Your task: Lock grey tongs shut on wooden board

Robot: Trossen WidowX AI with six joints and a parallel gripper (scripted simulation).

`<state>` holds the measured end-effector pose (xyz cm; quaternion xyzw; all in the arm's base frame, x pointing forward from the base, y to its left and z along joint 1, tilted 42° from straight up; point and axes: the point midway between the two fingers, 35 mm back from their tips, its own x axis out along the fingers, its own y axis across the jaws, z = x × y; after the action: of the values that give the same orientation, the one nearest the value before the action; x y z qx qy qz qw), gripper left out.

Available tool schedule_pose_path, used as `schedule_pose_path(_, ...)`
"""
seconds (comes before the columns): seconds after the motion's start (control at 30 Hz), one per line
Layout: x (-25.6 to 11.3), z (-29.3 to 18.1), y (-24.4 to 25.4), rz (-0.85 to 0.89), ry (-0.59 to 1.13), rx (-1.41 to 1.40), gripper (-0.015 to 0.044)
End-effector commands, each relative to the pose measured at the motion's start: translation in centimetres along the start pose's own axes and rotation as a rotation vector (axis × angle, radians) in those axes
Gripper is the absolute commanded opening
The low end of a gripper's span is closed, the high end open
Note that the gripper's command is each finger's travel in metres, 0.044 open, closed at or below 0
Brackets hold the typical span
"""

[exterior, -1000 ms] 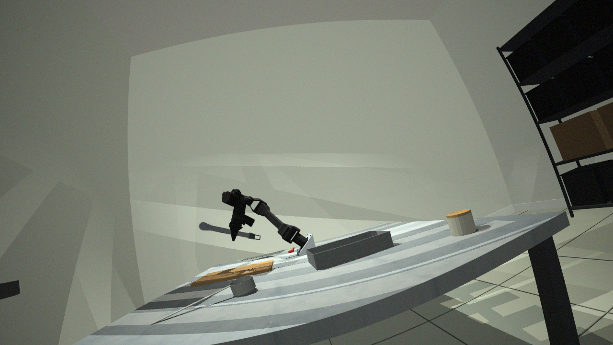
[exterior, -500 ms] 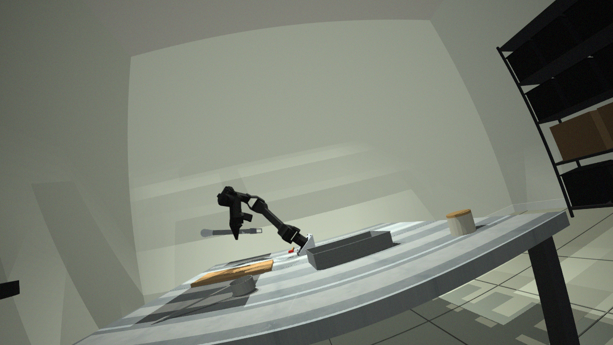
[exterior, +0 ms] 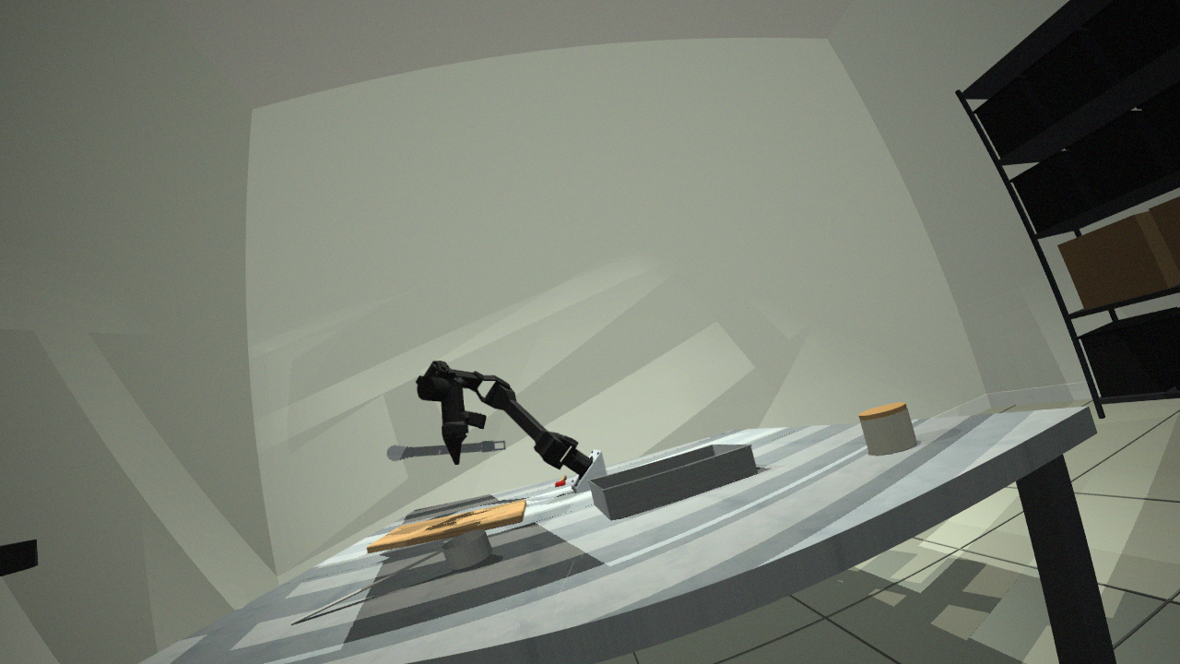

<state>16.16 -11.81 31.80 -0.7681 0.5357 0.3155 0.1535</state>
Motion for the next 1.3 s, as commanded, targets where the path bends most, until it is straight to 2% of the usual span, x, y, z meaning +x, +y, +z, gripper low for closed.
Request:
schedule_pose_path(0.0, 0.6, 0.1, -0.2, 0.003, -0.013, -0.007, -0.0150)
schedule_pose_path(1.27, 6.3, 0.6, -0.5, 0.010, -0.093, -0.012, -0.0150)
